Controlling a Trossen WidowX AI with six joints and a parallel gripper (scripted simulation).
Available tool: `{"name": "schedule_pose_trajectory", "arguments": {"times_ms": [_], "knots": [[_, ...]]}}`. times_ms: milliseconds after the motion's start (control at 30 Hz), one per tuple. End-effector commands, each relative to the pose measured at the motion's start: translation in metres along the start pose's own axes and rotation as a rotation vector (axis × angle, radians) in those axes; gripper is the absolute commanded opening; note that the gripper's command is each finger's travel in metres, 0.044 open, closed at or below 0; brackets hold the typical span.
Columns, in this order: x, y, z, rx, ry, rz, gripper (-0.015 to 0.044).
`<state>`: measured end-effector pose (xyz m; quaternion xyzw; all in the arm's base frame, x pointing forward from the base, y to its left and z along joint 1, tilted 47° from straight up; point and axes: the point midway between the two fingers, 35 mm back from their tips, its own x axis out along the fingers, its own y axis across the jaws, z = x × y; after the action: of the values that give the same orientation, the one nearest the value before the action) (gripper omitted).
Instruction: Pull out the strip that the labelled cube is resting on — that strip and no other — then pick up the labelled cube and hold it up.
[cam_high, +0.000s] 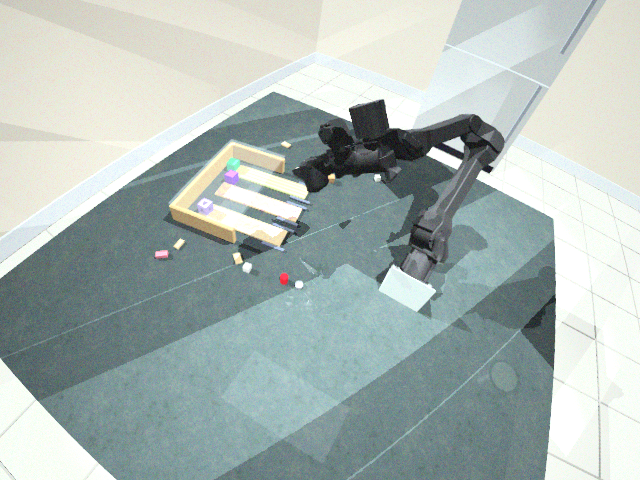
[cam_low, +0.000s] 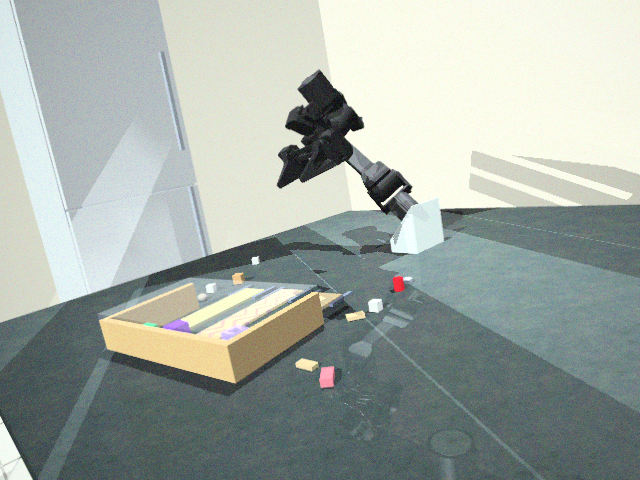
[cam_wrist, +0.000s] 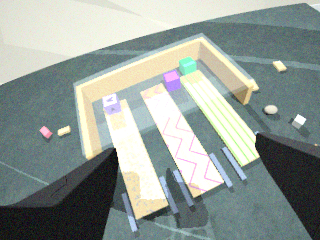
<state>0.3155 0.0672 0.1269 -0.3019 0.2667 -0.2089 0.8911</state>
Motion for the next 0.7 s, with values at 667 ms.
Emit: {"name": "schedule_pose_trajectory", "arguments": {"times_ms": [667], "knots": [[0.051, 0.027, -0.012, -0.206, 0.241, 0.042, 0.0216]]}}
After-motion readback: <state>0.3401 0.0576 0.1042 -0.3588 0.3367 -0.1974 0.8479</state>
